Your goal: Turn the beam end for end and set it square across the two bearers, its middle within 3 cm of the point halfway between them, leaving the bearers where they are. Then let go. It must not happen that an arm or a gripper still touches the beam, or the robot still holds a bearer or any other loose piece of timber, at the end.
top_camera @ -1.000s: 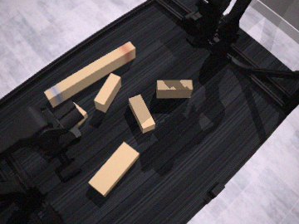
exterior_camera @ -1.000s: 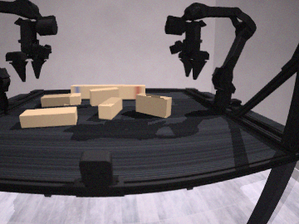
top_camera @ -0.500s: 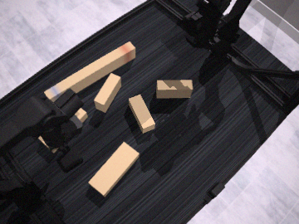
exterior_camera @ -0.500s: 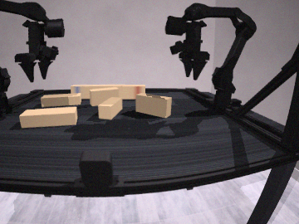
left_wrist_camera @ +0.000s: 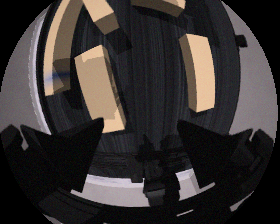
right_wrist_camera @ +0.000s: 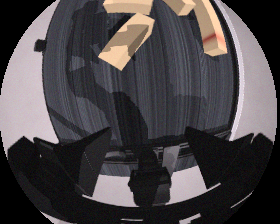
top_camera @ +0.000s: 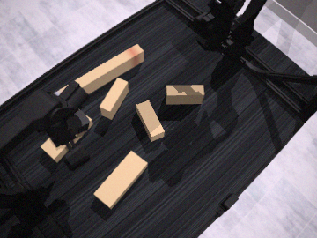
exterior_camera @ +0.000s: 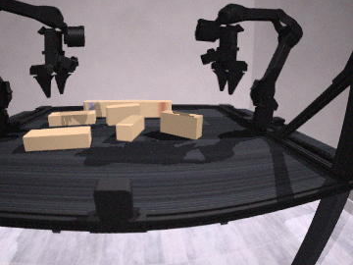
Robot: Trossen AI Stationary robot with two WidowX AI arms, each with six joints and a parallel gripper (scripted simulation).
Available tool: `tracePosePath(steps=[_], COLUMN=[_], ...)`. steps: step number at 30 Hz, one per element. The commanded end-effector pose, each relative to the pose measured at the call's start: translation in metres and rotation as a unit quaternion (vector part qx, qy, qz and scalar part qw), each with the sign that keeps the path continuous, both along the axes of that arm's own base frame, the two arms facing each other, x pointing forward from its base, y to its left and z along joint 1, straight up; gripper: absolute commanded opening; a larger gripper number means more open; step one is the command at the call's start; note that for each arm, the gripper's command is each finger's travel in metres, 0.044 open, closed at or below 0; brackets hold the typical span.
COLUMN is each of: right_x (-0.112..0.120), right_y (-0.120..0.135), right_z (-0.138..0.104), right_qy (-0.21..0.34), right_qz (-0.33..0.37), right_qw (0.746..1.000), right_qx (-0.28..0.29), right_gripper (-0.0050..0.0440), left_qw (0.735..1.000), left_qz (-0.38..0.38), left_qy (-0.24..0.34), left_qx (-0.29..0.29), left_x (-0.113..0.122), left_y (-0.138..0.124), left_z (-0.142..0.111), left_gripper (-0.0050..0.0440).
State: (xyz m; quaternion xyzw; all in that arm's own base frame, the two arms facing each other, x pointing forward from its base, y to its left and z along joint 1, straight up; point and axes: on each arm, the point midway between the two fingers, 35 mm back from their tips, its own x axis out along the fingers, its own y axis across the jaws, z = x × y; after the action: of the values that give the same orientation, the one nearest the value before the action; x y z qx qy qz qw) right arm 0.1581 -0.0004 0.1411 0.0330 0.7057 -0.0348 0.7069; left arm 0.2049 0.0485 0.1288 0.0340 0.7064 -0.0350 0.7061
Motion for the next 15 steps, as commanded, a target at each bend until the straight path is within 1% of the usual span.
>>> tracePosePath(steps=[1,15], right_x=[-0.001,-0.001], right_y=[0.000,0.000], right_z=[0.000,0.000], right_qy=[0.001,0.001], right_qz=[-0.001,-0.001], right_qw=[1.000,1.000], right_qx=[0.001,0.001], right_gripper=[0.0440,0.0440], left_qw=[1.000,1.000], left_qz=[0.000,0.000], left_qy=[0.000,0.000], left_qx=[0.001,0.001], left_x=[0.009,0.030], left_y=[0.010,0.030], left_z=[-0.002,-0.006], left_gripper=[0.0410,0.0410])
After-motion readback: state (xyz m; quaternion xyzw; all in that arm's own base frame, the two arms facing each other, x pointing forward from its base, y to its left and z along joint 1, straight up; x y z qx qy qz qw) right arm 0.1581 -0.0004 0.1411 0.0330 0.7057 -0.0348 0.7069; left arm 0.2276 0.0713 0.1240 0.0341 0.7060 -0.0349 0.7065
